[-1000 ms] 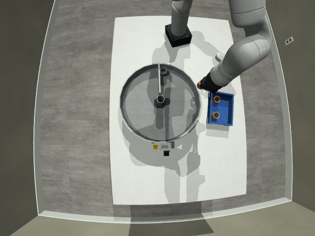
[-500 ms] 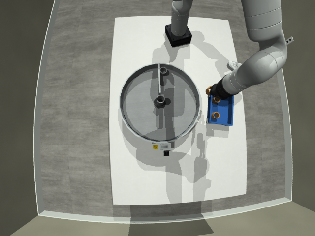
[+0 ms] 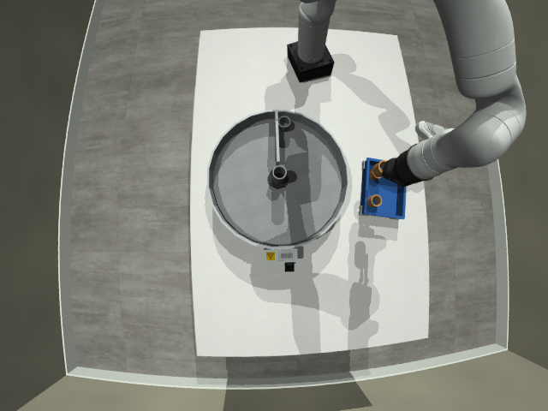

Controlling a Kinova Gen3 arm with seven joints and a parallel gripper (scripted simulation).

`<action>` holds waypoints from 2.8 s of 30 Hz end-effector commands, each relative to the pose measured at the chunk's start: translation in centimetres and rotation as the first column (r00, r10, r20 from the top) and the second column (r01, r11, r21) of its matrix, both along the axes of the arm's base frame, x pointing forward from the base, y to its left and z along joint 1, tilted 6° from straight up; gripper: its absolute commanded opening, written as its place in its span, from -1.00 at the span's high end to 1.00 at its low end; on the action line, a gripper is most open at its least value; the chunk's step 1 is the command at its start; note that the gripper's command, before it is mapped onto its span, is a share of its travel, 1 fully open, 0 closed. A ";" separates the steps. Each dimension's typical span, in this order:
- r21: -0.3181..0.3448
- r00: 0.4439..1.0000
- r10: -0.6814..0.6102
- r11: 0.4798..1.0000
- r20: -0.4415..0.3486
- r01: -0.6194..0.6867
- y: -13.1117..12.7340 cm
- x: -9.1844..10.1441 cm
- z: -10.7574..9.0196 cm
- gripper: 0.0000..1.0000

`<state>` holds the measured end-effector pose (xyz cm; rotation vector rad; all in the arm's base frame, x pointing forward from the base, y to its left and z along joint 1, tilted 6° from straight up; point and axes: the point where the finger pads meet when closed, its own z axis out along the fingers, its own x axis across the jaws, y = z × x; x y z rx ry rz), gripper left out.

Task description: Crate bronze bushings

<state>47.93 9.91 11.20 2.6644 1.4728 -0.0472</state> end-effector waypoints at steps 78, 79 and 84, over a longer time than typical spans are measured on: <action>0.001 1.000 0.002 1.000 -0.003 -0.002 3.0 3.8 -9.5 1.00; 0.001 1.000 0.002 1.000 -0.003 -0.002 3.0 3.8 -9.5 1.00; 0.001 1.000 0.002 1.000 -0.003 -0.002 3.0 3.8 -9.5 1.00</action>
